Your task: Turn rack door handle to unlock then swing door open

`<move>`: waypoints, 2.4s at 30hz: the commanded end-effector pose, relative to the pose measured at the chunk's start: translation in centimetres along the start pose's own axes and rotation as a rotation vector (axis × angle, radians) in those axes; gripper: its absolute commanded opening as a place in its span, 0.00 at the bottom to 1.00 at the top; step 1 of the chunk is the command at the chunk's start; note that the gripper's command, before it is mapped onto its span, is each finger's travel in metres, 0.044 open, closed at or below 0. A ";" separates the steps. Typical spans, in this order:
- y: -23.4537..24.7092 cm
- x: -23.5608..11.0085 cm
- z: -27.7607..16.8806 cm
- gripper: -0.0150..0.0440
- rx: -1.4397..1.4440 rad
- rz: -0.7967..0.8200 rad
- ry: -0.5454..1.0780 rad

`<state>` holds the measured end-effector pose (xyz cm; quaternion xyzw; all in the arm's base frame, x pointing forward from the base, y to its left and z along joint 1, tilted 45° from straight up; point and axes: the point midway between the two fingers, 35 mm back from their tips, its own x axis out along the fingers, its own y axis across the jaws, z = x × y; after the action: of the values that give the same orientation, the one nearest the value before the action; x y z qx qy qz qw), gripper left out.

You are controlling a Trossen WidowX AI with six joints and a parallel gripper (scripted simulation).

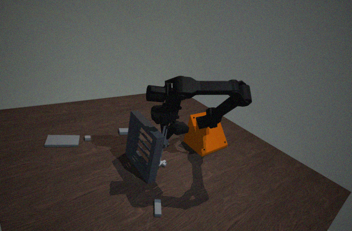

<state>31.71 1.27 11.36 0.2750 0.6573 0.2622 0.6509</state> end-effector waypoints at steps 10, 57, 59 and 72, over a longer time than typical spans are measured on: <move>0.0 0.3 -0.2 0.27 0.007 0.005 0.006; 0.0 0.3 -0.2 0.27 -1.912 0.009 -0.001; 0.0 0.3 -0.2 0.27 -1.912 0.009 -0.001; 0.0 0.3 -0.2 0.27 -1.912 0.009 -0.001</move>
<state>31.49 1.42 11.39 -0.3602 0.1708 0.6887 0.6057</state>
